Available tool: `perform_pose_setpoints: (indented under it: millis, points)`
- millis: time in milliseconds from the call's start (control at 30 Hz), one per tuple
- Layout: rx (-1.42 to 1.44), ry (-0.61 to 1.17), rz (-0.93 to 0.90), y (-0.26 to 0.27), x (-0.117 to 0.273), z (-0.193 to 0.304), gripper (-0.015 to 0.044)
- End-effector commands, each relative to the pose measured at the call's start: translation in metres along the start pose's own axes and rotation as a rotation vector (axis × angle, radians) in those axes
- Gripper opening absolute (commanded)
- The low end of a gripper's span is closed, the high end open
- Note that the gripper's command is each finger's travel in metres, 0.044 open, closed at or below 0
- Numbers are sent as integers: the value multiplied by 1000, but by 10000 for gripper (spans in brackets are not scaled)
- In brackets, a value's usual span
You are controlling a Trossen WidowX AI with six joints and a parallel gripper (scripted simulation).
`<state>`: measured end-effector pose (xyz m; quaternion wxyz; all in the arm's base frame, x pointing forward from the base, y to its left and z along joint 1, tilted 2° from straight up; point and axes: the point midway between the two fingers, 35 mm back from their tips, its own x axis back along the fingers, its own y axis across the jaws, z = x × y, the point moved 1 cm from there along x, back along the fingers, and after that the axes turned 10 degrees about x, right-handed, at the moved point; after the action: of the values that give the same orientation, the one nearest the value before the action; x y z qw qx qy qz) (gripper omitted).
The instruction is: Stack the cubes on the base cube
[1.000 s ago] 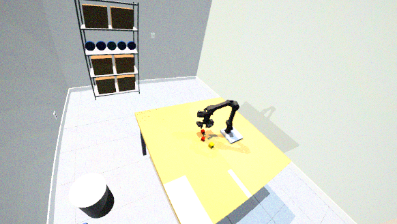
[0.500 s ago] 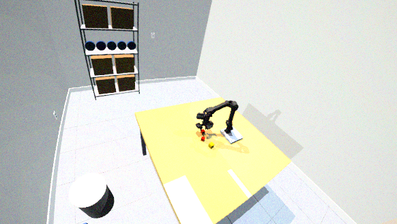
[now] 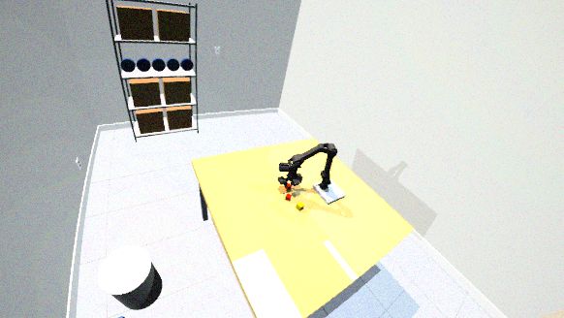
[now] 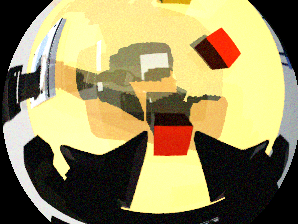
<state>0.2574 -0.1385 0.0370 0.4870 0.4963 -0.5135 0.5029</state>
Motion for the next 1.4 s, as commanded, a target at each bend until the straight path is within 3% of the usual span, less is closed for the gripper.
perform_pose_setpoints:
  millis: [0,67,1367]
  points:
    - [-4,-7,-1,1,-2,-1,134]
    - [-4,-7,-1,1,-2,-1,105]
    - [-4,-6,-1,0,108,0,105]
